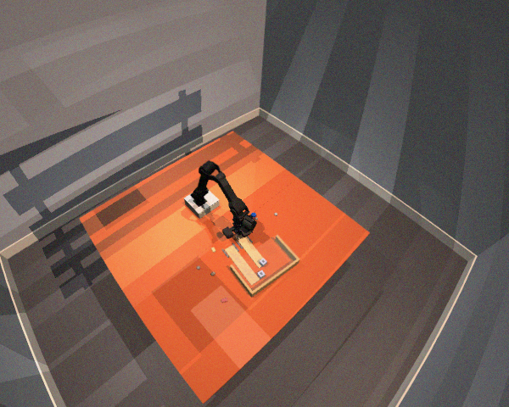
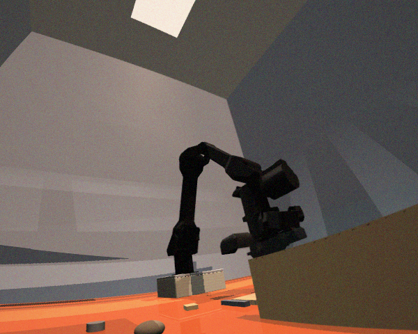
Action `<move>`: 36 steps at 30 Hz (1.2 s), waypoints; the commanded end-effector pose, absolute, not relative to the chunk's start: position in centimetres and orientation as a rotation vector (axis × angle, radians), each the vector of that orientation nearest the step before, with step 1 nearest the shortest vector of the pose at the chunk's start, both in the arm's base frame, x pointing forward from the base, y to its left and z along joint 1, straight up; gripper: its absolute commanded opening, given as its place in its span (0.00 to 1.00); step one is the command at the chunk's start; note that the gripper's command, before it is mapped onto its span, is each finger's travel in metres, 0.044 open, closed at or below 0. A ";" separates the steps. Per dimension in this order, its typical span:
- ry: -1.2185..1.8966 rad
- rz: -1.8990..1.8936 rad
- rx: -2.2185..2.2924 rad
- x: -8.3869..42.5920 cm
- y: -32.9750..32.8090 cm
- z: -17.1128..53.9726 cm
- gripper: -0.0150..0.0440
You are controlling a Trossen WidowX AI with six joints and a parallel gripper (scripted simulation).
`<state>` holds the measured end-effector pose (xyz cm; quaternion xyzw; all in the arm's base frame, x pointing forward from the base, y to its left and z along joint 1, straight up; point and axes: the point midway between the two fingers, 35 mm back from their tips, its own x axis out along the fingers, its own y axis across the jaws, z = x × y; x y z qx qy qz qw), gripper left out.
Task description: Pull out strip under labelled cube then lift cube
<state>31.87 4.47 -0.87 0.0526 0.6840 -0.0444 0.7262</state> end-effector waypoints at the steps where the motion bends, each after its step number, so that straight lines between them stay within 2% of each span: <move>1: 1.536 -0.102 0.114 30.4 4.5 -1.4 0.25; 36: 1.540 -0.102 0.114 25.6 5.0 -1.8 0.25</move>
